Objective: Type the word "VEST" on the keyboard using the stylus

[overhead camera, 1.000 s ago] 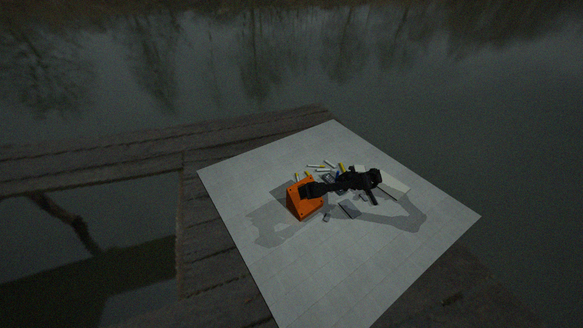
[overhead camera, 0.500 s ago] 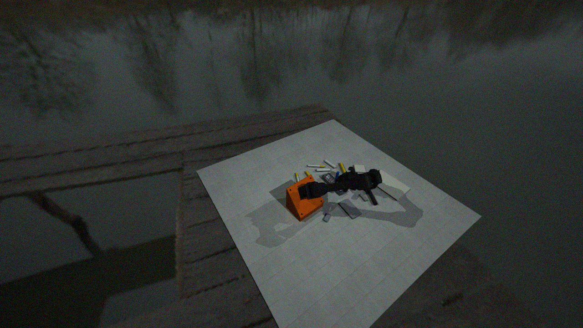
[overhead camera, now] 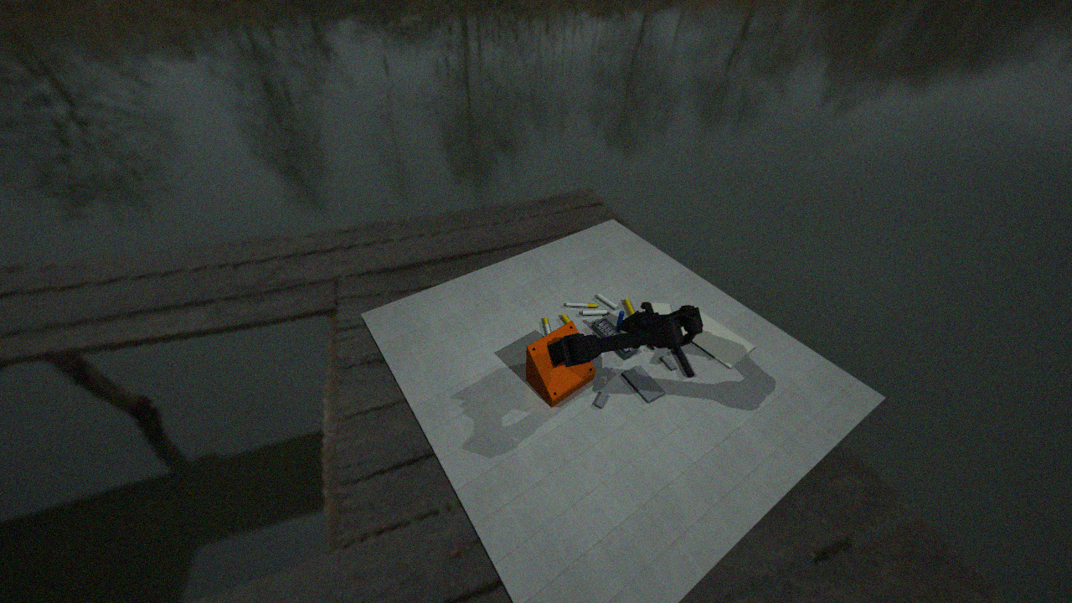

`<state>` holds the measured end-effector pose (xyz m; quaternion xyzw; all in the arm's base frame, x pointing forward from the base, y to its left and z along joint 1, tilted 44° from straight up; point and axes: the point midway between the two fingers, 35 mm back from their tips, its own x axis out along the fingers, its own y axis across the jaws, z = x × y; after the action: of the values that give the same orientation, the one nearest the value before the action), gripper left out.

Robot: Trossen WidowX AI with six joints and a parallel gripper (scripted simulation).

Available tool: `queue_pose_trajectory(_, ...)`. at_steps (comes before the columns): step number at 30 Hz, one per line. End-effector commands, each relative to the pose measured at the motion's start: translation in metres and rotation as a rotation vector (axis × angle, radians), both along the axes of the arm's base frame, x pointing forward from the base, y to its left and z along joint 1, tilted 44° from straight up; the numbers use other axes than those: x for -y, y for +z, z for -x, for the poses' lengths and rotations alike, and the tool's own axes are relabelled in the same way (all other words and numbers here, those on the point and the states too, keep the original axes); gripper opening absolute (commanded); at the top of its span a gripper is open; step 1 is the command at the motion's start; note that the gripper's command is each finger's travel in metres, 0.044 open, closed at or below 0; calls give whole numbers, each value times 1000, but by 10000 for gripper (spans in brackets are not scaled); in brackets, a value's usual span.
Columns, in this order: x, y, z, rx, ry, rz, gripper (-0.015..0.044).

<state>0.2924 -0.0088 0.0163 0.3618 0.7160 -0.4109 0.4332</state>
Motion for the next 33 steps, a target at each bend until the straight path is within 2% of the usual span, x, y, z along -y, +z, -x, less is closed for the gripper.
queue_pose_trajectory(1, -11, 12, 1, 7, 0, -4, 81)
queue_pose_trajectory(6, -10, 10, 0, 8, 8, -2, 85)
queue_pose_trajectory(9, -10, 10, 0, 8, 8, -2, 65)
queue_pose_trajectory(12, -12, 9, 3, 8, 7, -2, 0)
queue_pose_trajectory(19, -18, 7, 18, 6, 0, -4, 0)
queue_pose_trajectory(31, -5, -7, 16, 5, 0, -4, 0)
queue_pose_trajectory(33, -3, -9, 16, 5, 0, -3, 53)
